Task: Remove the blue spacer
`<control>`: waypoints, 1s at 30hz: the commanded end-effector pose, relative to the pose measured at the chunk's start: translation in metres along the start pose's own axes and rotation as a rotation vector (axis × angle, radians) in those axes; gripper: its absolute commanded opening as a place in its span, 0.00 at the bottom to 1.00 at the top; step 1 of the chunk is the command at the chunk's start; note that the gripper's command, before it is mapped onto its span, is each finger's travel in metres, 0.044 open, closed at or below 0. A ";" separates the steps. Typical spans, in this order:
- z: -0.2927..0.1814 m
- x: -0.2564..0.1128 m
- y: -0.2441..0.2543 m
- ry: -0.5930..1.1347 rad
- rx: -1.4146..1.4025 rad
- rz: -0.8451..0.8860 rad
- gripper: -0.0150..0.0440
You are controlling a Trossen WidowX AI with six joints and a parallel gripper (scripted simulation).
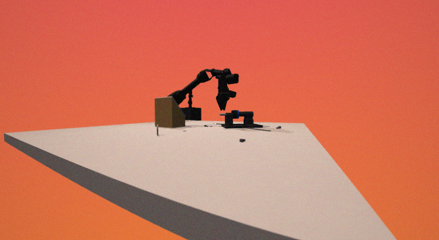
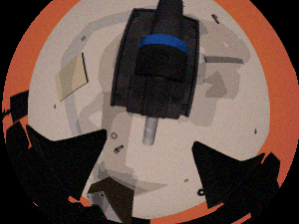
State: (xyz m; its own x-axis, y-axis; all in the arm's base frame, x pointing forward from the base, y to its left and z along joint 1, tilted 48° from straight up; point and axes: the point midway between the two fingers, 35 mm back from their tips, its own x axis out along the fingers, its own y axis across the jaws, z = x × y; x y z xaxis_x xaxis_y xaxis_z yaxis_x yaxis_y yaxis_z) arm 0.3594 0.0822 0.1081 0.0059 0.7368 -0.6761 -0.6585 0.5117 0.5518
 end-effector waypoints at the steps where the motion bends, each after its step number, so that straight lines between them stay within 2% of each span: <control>1: 0.000 0.000 0.001 -0.002 -0.003 0.003 1.00; 30: 0.000 0.041 0.002 -0.003 -0.003 0.004 1.00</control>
State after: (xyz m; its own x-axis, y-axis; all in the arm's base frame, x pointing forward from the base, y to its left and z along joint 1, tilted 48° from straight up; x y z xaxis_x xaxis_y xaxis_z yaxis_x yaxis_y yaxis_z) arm 0.3589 0.1127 0.0830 0.0045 0.7376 -0.6752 -0.6664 0.5056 0.5479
